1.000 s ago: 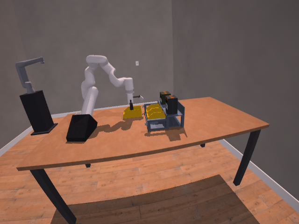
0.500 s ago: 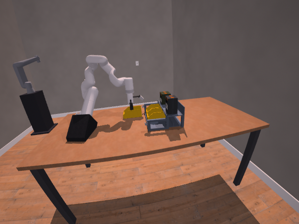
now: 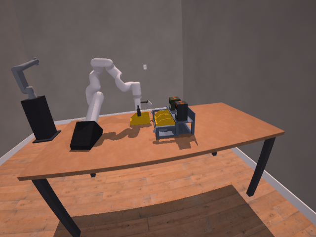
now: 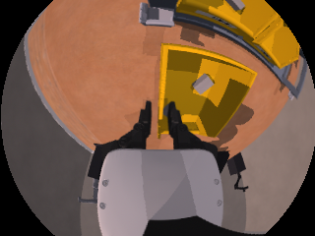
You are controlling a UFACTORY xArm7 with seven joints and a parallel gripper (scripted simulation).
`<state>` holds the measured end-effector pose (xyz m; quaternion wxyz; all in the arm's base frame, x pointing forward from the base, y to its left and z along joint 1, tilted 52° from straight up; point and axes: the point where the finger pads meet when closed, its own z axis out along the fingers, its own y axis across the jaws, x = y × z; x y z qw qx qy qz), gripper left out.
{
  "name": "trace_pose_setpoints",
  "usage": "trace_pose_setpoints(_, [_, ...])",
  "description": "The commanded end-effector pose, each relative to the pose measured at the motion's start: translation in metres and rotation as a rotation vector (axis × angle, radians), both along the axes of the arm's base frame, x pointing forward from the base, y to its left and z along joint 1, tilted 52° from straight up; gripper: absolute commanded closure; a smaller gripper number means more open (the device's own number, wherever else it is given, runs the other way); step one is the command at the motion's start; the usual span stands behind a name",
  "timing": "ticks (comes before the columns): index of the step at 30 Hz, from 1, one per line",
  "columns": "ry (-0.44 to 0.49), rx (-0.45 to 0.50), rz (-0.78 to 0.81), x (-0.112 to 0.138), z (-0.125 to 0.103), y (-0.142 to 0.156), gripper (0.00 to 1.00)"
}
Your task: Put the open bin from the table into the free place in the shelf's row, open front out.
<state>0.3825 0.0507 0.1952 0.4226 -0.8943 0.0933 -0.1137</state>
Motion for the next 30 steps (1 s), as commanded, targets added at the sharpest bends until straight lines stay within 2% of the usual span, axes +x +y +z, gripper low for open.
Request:
trace_pose_setpoints(1, [-0.002, 0.000, -0.003, 0.0009, 0.0009, -0.0013, 0.72])
trace_pose_setpoints(3, [-0.002, 0.000, -0.003, 0.0009, 0.0009, -0.0013, 0.72])
trace_pose_setpoints(4, [-0.002, 0.000, -0.003, 0.0009, 0.0009, -0.0013, 1.00])
trace_pose_setpoints(30, [-0.002, 0.000, -0.003, 0.0009, 0.0009, -0.0013, 1.00])
